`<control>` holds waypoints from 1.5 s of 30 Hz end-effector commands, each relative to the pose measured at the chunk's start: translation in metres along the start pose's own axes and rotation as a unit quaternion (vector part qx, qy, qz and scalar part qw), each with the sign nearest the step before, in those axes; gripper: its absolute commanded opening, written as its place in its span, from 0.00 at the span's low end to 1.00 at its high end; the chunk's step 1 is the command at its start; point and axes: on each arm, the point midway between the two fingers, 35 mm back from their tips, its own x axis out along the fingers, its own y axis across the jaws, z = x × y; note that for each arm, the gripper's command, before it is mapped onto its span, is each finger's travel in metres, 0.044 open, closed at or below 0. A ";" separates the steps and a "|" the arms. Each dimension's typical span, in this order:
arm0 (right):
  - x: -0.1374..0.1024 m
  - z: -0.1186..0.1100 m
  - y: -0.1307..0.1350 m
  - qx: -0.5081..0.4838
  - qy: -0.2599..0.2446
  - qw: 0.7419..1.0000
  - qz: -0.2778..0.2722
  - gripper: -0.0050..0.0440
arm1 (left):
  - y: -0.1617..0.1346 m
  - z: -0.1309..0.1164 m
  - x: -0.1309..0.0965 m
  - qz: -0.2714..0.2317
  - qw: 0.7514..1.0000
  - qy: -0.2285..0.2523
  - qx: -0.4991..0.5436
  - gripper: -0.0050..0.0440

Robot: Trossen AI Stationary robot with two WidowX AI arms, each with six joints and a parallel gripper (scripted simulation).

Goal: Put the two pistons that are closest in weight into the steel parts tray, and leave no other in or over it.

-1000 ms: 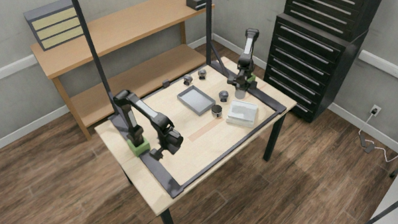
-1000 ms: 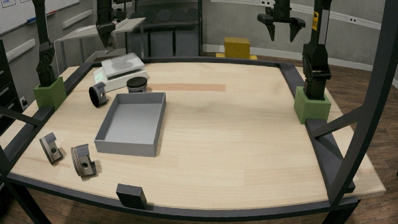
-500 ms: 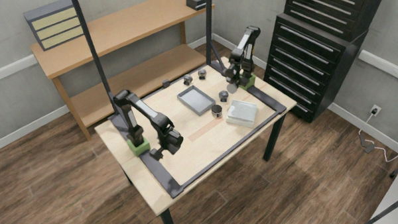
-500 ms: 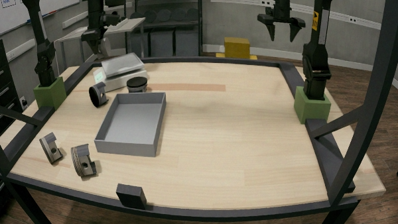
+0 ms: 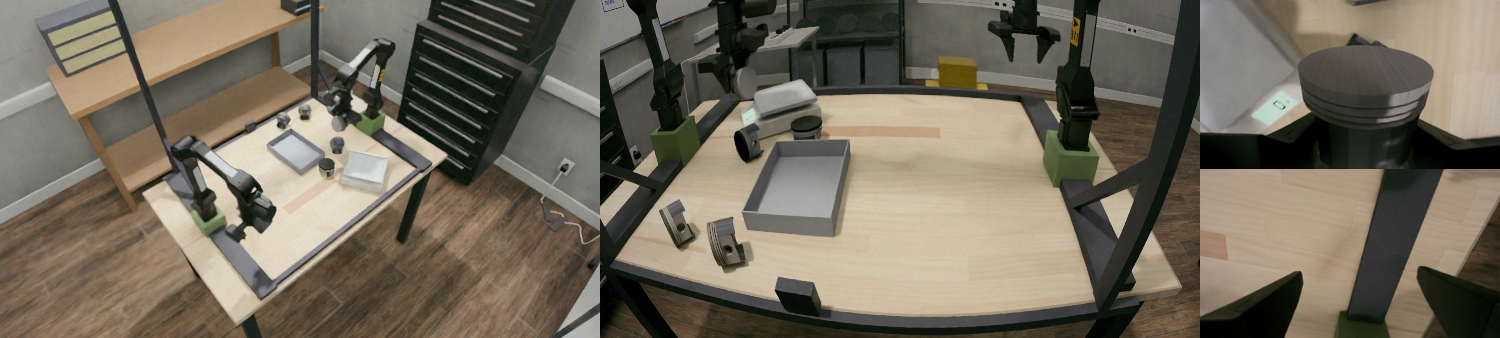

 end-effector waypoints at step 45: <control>-0.009 0.005 0.001 -0.003 -0.017 1.000 0.001 0.92 | -0.119 0.022 -0.013 -0.048 0.995 -0.016 -0.081 0.43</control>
